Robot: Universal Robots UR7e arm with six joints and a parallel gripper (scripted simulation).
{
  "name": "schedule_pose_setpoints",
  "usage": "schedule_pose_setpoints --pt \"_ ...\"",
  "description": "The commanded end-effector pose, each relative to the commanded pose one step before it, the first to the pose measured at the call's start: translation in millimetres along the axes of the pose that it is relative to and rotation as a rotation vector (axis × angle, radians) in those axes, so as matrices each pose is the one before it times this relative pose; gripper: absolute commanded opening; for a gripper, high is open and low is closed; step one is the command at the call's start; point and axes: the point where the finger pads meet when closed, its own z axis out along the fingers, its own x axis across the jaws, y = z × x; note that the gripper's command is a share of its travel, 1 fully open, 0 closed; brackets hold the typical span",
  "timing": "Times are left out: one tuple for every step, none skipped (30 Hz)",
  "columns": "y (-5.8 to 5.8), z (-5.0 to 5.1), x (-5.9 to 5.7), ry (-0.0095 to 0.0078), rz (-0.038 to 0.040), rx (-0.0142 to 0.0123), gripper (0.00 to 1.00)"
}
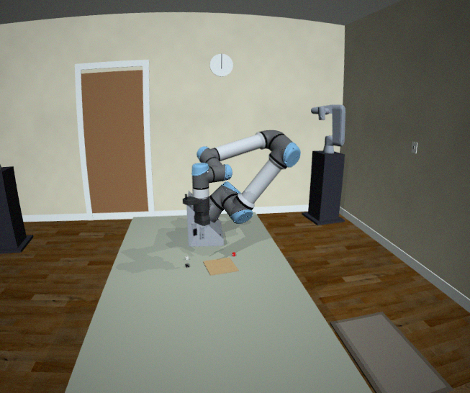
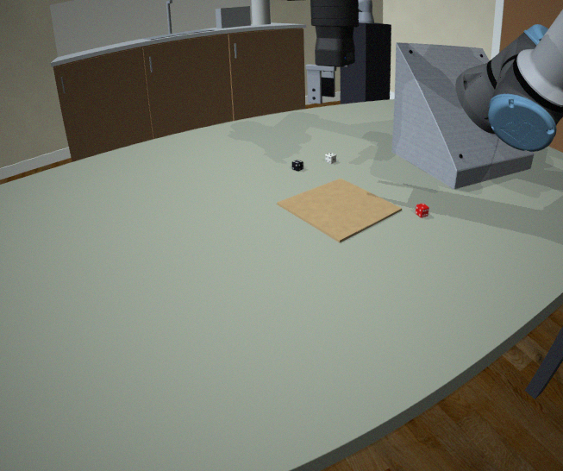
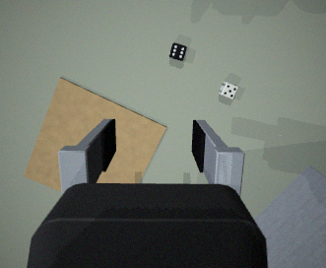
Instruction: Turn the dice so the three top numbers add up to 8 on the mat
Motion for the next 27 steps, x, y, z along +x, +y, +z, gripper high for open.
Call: schedule_pose_setpoints --pt "-33.78 7.67 10.41 0.00861 0.13957 0.01086 1.0" --pt "-4.94 1.78 1.59 0.0 0.02349 0.0 1.0" --pt "-4.41 1.64 1.34 0.0 0.0209 0.0 1.0" --pt "-3.86 1.49 1.12 0.0 0.0183 0.0 1.0" --pt "0.0 0.0 0.0 0.0 0.0 0.0 1.0" --pt "0.0 0.0 0.0 0.0 0.0 0.0 1.0" --pt "-3.32 1.31 0.92 0.0 0.01571 0.0 1.0" --pt "-2.79 1.13 0.74 0.0 0.01318 0.0 1.0" --pt "-2.27 0.94 0.58 0.0 0.01074 0.0 1.0" --pt "-1.79 0.75 0.44 0.0 0.00844 0.0 1.0" --pt "-1.34 0.57 0.32 0.0 0.00631 0.0 1.0" --pt "-0.94 0.4 0.22 0.0 0.00441 0.0 1.0" --pt "-0.59 0.25 0.14 0.0 0.00279 0.0 1.0" --pt "-0.32 0.14 0.07 0.0 0.00149 0.0 1.0" --pt "-0.12 0.05 0.03 0.0 0.00057 0.0 1.0" --pt "-0.02 0.01 0.0 0.0 0.00008 0.0 1.0" --pt "0.0 0.0 0.0 0.0 0.0 0.0 1.0" --pt "0.0 0.0 0.0 0.0 0.0 0.0 1.0" --pt "0.0 0.0 0.0 0.0 0.0 0.0 1.0" --pt "0.0 0.0 0.0 0.0 0.0 0.0 1.0" --pt "0.0 0.0 0.0 0.0 0.0 0.0 1.0" --pt "0.0 0.0 0.0 0.0 0.0 0.0 1.0" --pt "0.0 0.0 0.0 0.0 0.0 0.0 1.0" --pt "0.0 0.0 0.0 0.0 0.0 0.0 1.0" --pt "0.0 0.0 0.0 0.0 0.0 0.0 1.0" --pt "0.0 0.0 0.0 0.0 0.0 0.0 1.0" --pt "0.0 0.0 0.0 0.0 0.0 0.0 1.0"
